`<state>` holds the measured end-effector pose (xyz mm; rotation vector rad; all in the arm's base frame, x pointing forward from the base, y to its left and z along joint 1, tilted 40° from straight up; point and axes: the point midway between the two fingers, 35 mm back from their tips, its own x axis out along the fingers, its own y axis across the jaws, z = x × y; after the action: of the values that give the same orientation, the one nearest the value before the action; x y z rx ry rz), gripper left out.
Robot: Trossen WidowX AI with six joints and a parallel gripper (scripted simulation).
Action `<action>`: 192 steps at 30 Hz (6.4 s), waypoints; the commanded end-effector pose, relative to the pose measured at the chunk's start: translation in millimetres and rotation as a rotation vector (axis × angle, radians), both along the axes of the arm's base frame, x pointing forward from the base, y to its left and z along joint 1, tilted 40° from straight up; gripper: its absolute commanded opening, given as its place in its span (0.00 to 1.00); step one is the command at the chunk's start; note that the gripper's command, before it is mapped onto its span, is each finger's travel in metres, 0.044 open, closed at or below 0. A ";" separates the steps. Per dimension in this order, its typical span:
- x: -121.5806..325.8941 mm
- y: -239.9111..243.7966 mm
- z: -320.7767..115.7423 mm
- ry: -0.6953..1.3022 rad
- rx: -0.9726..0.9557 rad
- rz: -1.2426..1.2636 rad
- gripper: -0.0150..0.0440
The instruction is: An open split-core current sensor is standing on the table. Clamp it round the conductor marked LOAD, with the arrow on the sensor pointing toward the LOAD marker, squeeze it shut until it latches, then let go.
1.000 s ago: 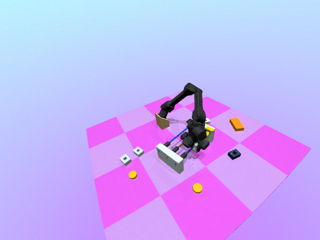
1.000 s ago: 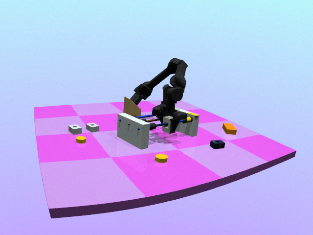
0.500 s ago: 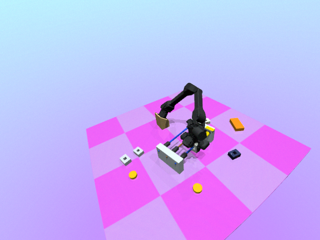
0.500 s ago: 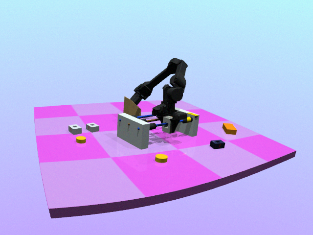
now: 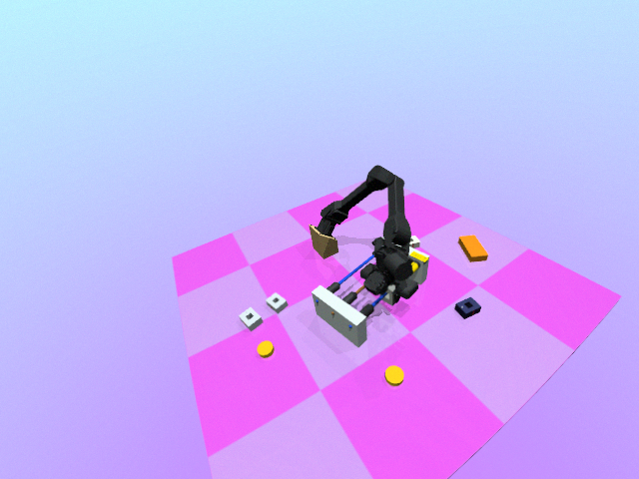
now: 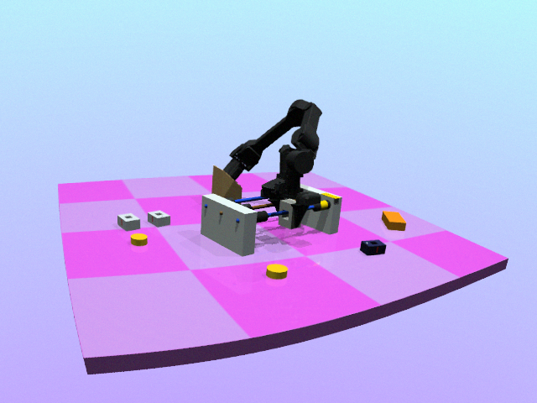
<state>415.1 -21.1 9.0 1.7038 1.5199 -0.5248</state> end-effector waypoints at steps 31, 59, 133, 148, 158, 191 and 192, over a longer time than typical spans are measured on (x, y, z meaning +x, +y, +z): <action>-2.2 -1.6 -0.3 0.009 -0.004 0.007 0.25; -1.2 -0.2 -0.3 0.003 -0.002 0.006 0.71; -38.8 -81.4 86.1 -0.101 0.025 -0.090 1.00; -38.8 -81.4 86.1 -0.101 0.025 -0.090 1.00; -49.7 -58.6 98.0 -0.175 -0.149 0.007 1.00; -116.3 7.1 145.4 -0.664 -0.863 0.223 1.00; -116.3 7.1 145.4 -0.664 -0.863 0.223 1.00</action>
<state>298.9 -14.9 155.7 0.8755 0.7841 -0.3592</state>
